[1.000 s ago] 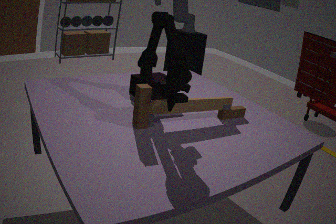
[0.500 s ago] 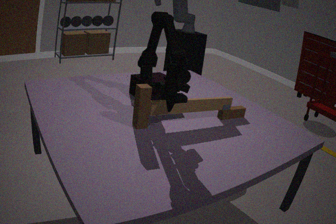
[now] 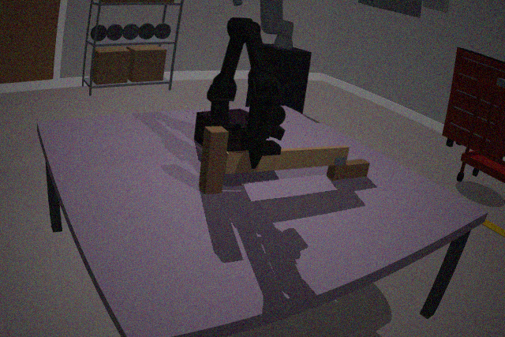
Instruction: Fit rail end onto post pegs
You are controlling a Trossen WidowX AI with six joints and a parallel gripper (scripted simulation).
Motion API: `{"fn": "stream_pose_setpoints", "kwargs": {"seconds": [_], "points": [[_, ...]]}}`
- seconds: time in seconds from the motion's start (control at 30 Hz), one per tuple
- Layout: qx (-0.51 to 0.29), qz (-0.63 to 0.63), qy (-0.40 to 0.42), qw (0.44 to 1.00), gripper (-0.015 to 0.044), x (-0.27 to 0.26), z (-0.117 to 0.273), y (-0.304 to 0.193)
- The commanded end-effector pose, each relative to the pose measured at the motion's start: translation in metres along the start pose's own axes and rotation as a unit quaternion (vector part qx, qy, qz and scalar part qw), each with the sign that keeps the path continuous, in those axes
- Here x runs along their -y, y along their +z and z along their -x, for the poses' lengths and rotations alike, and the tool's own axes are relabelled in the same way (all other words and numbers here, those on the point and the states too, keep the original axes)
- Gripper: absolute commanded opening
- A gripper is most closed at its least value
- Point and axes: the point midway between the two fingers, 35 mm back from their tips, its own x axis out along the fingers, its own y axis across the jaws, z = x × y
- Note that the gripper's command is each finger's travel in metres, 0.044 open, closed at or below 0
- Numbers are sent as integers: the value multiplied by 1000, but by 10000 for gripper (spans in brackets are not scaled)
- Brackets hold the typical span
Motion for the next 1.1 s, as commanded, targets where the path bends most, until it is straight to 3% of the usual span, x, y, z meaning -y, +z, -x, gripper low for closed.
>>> {"fn": "stream_pose_setpoints", "kwargs": {"seconds": [0.0, 1.07], "points": [[-3, -1, -2, 1000, 0, 0, 0, -4], [-2, -1, -2, 1000, 0, -2, 4, 3]]}}
